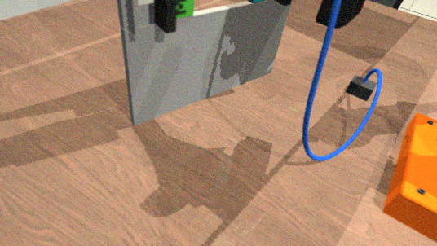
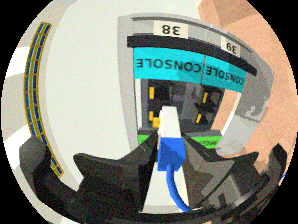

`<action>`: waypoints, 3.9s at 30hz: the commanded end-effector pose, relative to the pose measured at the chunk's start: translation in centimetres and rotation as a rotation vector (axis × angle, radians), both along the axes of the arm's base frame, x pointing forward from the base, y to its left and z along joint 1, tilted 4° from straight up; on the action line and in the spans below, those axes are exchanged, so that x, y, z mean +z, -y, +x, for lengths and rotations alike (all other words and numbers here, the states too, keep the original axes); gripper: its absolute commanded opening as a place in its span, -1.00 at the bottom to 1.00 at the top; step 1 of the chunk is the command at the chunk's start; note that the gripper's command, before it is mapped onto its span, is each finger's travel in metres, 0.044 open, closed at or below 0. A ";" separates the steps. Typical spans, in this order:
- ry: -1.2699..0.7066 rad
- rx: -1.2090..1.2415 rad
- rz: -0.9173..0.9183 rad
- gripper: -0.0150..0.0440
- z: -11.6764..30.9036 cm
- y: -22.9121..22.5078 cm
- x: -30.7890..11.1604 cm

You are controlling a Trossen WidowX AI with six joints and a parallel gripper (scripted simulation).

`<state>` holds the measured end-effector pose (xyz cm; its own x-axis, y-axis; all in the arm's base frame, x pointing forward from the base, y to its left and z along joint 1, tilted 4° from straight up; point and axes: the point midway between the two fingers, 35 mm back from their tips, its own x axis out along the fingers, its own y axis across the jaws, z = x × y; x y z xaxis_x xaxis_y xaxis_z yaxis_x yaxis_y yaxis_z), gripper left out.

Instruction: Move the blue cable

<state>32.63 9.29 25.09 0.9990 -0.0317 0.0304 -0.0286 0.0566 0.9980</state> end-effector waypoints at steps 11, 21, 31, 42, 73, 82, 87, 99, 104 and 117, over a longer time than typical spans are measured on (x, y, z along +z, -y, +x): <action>0.001 -0.004 -0.002 -0.49 -1.0 -0.5 0.0; 0.001 -0.004 -0.002 -0.49 -1.0 -0.9 -1.2; 0.002 -0.004 -0.002 -0.49 -0.4 -0.9 -4.7; 0.001 -0.004 -0.003 -0.49 -0.6 -0.4 -8.2; 0.025 0.033 -0.013 -0.49 0.3 0.7 -8.8; 0.026 0.034 -0.013 -0.49 0.6 1.0 -8.8; 0.026 0.034 -0.013 -0.49 0.9 1.2 -8.8; 0.028 0.034 -0.014 -0.49 1.4 1.5 -8.7; 0.028 0.034 -0.014 -0.49 1.7 1.7 -8.7; 0.029 0.034 -0.015 -0.49 2.3 2.0 -8.6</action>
<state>34.76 7.34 16.29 0.9985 -0.0021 0.0547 -0.0544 0.0680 0.9962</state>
